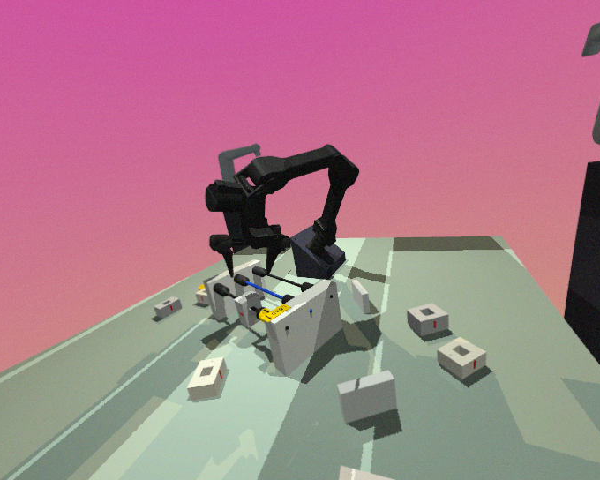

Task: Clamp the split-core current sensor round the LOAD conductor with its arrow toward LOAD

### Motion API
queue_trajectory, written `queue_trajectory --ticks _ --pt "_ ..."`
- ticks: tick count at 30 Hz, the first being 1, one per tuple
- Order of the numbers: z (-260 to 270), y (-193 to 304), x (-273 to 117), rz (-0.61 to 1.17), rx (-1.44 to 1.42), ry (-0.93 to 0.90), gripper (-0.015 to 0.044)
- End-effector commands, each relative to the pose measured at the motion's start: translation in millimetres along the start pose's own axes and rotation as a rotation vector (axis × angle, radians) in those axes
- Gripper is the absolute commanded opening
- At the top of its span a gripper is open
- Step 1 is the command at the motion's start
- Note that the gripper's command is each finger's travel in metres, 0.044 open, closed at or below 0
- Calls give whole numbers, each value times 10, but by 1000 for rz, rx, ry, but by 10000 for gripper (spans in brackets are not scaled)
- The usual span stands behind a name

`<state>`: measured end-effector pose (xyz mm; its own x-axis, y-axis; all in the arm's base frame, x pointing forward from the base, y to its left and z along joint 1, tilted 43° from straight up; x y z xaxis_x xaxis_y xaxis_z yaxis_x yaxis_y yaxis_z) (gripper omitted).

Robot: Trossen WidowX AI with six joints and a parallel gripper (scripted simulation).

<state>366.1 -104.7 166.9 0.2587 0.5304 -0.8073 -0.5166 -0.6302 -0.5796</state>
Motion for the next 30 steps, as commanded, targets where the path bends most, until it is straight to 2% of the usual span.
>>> queue_trajectory --ticks 1,8,14,22,30 --pt "150 -236 28 116 277 36 440" --pt "398 -556 46 257 802 223 440" --pt "631 -811 19 268 1177 460 440" --pt "818 -992 -28 172 1493 667 440" --pt "1017 -1167 -99 -23 1791 862 440"
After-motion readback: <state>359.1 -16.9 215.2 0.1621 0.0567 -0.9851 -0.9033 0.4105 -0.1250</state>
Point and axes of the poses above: the point midway between the two fingers, 35 mm back from their tips, its own x axis out along the fingers, its own z axis across the jaws, y = z × x, the point moved 7 cm from there along -x, back along the fingers, and after that the axes turned 1 degree about -x, right-handed, at the moved point
